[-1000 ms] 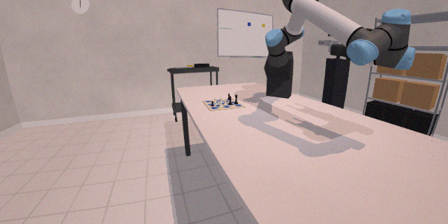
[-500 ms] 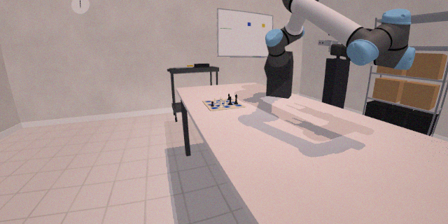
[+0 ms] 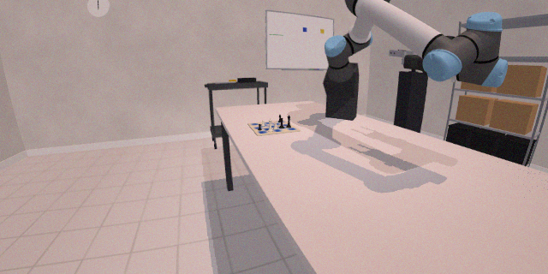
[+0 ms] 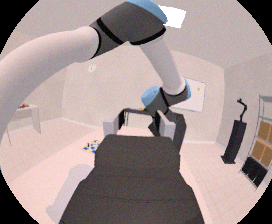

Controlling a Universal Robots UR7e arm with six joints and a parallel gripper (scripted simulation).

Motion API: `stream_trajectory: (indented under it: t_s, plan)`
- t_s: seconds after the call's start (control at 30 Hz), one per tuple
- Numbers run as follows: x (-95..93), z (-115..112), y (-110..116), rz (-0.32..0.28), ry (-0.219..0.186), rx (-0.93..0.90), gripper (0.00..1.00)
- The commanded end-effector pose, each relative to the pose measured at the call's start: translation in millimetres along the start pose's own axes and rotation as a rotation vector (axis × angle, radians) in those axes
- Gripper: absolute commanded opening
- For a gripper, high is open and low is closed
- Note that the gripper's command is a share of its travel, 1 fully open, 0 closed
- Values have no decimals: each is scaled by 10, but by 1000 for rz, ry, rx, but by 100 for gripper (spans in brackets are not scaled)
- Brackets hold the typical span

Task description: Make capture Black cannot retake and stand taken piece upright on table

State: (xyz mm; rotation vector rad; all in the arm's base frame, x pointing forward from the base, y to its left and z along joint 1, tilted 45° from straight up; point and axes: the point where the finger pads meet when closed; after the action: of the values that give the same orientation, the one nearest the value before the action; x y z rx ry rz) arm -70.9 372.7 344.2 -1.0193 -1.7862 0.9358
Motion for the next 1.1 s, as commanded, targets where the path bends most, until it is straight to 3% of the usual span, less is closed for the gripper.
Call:
stream_trajectory:
  t_s: [0.0,0.1,0.23,0.4,0.6,0.67,1.07]
  plan:
    - [21,-64,37,0,26,7,100]
    - [27,-85,51,1,34,9,100]
    - [57,-197,123,2,77,20,100]
    - [100,-408,253,1,154,38,100]
    - [136,-778,468,-9,281,67,100]
    - [136,-778,468,-9,281,67,100]
    - [-16,-1921,1036,-89,618,121,100]
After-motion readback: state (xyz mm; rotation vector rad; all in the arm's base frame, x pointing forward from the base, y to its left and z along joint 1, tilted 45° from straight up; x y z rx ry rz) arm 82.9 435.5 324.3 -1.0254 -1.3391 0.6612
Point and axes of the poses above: the point where the finger pads meet when closed, its own x axis back along the fingers, its own z axis across the jaws, y = z × x, and after that the axes turned 12 degrees about x, right-handed
